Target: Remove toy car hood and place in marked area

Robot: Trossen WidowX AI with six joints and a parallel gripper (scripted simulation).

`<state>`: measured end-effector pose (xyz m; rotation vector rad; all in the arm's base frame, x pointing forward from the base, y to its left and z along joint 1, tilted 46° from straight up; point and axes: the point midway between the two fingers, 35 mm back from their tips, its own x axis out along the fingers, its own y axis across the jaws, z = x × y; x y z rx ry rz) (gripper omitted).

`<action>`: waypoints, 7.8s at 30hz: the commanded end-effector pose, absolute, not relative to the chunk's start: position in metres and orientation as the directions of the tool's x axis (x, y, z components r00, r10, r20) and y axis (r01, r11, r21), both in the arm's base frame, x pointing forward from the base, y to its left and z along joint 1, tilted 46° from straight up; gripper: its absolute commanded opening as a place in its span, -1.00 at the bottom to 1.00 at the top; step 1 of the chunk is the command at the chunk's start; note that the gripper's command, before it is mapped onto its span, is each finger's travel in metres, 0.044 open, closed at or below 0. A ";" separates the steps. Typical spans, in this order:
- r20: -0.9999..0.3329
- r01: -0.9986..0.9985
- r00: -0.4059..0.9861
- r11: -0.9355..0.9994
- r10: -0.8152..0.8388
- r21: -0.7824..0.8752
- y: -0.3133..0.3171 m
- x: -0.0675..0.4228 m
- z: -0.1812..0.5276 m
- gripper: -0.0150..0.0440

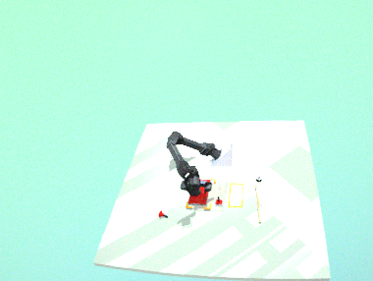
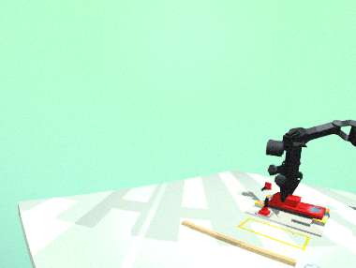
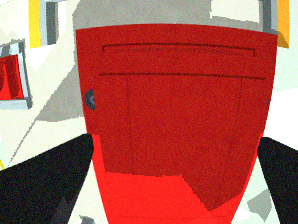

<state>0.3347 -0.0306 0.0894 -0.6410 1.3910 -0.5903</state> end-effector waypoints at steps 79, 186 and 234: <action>-0.698 -0.006 0.092 0.700 -0.710 -0.714 0.023 0.329 0.127 -0.49; -0.706 0.003 0.093 0.709 -0.702 -0.705 0.141 0.298 -0.069 -0.49; -0.704 0.004 0.093 0.707 -0.704 -0.707 0.119 0.299 -0.088 -0.49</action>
